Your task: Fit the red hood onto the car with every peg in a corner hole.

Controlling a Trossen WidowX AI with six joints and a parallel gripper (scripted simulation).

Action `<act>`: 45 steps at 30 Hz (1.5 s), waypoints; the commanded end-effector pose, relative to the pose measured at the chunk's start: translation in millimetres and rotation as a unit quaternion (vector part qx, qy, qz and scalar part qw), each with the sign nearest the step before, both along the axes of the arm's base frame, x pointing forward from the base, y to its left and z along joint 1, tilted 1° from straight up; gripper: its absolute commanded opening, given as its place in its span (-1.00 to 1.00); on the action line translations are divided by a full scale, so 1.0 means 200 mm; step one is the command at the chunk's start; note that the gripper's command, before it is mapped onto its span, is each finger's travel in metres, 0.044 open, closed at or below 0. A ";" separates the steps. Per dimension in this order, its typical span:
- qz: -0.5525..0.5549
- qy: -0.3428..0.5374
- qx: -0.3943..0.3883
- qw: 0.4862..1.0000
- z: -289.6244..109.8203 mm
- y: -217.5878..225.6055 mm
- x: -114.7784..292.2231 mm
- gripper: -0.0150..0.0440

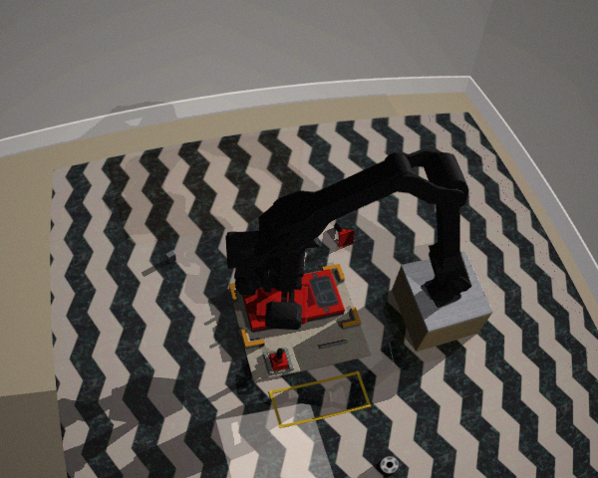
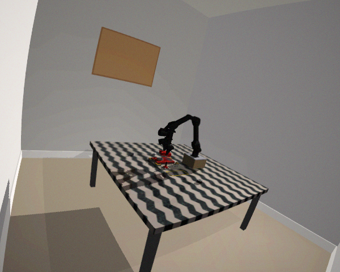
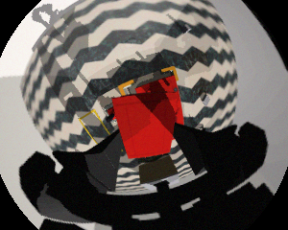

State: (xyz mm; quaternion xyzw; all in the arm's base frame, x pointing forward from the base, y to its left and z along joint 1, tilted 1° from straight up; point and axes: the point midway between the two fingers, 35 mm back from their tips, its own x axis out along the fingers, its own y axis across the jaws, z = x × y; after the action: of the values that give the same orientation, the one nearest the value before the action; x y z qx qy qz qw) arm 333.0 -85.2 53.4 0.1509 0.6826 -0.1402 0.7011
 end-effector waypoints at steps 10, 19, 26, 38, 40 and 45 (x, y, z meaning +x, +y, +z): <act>0.089 0.003 -0.001 0.996 -0.01 -0.18 -0.02 -0.49; 0.144 0.003 -0.002 0.990 -0.01 -0.28 -0.05 -0.49; 0.145 0.003 -0.002 0.989 -0.02 -0.28 -0.05 -0.49; 0.145 0.003 -0.002 0.989 -0.26 -0.29 -0.04 -0.49; 0.145 0.003 -0.002 0.989 -0.26 -0.29 -0.04 -0.49; 0.145 0.003 -0.002 0.989 -0.26 -0.29 -0.04 -0.49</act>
State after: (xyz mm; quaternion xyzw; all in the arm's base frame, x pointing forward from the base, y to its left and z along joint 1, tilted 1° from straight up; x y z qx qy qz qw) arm 325.1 -143.0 5.3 0.0494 0.6969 -0.0428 0.7142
